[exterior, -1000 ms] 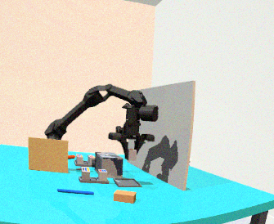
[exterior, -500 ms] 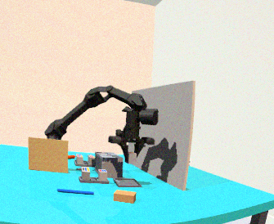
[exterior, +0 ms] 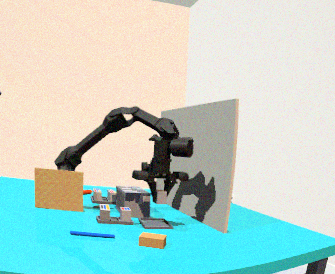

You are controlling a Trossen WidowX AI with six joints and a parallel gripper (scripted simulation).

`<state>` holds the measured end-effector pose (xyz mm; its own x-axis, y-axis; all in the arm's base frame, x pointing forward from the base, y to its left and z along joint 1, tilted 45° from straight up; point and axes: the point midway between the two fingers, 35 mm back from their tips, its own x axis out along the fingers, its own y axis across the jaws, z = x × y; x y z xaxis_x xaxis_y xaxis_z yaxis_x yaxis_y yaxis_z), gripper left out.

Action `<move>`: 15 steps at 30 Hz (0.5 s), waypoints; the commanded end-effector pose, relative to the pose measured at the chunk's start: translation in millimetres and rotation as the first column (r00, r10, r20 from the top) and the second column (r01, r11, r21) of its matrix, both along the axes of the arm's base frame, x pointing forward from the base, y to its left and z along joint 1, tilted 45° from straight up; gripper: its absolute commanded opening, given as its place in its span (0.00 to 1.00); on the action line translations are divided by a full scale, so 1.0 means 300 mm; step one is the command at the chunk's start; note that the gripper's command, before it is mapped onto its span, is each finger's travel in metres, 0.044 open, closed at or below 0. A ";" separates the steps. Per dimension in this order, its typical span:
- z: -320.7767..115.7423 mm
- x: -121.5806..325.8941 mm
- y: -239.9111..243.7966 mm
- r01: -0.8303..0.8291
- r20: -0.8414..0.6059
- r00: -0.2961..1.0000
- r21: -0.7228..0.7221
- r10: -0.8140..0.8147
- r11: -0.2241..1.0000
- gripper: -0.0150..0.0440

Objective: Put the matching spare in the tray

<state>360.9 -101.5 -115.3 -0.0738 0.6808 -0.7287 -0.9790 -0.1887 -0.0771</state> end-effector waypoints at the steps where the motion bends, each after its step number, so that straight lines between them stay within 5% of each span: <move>1: -0.011 -0.004 0.015 0.005 -0.007 1.000 0.004 -0.004 1.000 0.25; 15: -0.041 -0.009 0.045 0.004 -0.007 1.000 0.005 -0.004 1.000 0.25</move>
